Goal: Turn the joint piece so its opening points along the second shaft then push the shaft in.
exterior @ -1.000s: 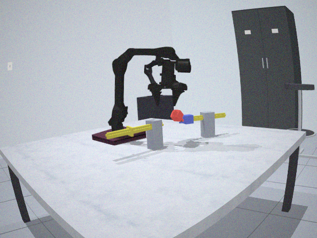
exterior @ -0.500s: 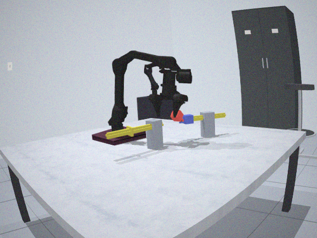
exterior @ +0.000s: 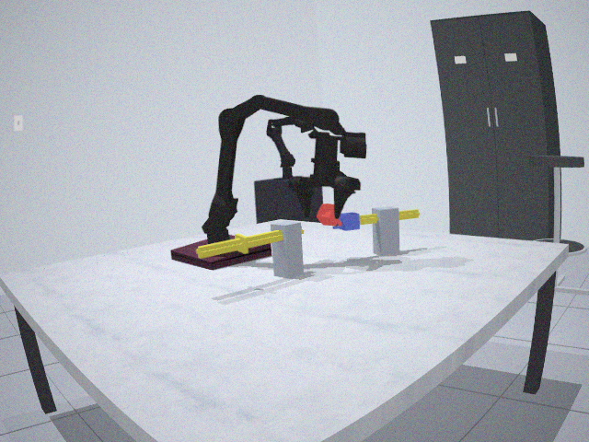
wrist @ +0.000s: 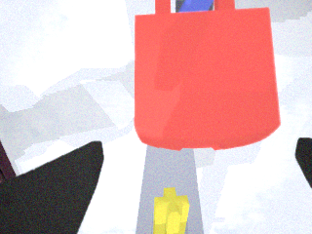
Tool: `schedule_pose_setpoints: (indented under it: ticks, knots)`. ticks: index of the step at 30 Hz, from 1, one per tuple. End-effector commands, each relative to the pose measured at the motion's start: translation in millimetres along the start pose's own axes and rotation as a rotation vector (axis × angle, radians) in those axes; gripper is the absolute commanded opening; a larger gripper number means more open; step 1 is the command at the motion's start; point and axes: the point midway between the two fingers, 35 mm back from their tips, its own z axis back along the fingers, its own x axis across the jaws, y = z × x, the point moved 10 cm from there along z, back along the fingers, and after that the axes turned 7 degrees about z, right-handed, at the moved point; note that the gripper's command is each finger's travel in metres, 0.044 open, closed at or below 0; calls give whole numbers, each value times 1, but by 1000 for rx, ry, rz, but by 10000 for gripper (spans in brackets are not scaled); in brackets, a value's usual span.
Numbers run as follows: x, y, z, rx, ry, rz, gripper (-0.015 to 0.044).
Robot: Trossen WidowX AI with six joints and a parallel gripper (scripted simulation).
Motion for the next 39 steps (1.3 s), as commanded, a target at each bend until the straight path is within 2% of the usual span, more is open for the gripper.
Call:
schedule_pose_setpoints:
  ticks: [1,25,35,39]
  knots:
    - [-1,-19,5,-5,-1,-2,440]
    - [-1,-20,-24,-4,-2,-3,440]
    - [-1,-20,-24,-4,-2,-3,182]
    - [-1,-20,-24,-4,-2,-3,182]
